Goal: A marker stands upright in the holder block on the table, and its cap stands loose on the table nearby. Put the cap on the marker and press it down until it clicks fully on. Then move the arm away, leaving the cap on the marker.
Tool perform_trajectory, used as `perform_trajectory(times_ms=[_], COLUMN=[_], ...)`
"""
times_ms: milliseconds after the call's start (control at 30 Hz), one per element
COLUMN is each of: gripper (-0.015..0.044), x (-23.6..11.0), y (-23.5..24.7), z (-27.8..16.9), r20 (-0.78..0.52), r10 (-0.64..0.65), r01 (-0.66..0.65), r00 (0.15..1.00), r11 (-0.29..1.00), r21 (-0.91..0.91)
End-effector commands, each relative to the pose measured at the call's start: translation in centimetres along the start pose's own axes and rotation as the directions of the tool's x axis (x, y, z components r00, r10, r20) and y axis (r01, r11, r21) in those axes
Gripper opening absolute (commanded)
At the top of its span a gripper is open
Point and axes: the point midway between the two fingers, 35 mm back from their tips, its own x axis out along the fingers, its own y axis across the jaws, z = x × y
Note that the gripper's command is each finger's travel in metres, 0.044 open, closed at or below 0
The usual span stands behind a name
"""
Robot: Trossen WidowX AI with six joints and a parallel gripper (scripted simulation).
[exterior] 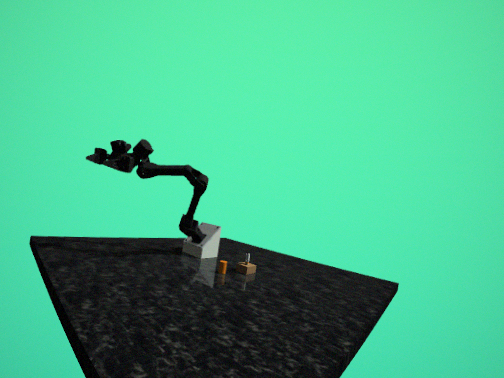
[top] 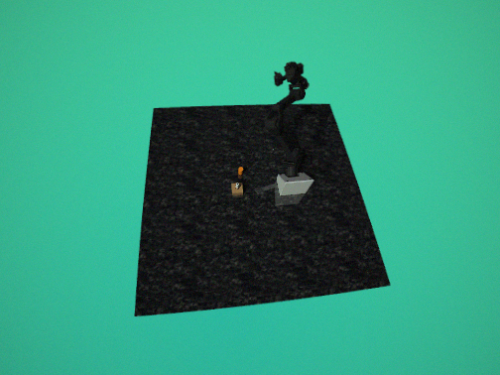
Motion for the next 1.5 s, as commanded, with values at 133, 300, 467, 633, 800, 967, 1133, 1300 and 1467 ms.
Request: perform_trajectory(times_ms=[133,300,467,633,800,967,1133,1300,1467], gripper=[0.0269,0.0248,0.0248,0.0248,0.0248,0.0248,0.0248,0.0248,0.0248], x=[1.3,3.8,6.8,9.7,11.2,12.2,11.1,7.6,1.9], y=[-1.1,-1.5,0.3,4.2,8.2,15.3,23.6,31.7,38.5], z=[-1.4,-4.5,-8.4,-12.4,-15.5,-19.7,-22.9,-24.9,-25.7], r20=[0.046,0.057,0.011,-0.075,-0.173,-0.322,-0.465,-0.593,-0.705], r10=[0.003,0.009,0.049,0.131,0.215,0.353,0.499,0.607,0.641], r01=[-0.015,-0.039,-0.039,0.02,0.103,0.293,0.49,0.641,0.701], r00=[0.999,0.998,0.999,0.989,0.961,0.879,0.731,0.53,0.305], r11=[0.97,0.829,0.618,0.383,0.3,0.134,0.091,0.17,0.35], r21=[0.244,0.557,0.785,0.923,0.948,0.947,0.867,0.748,0.622])
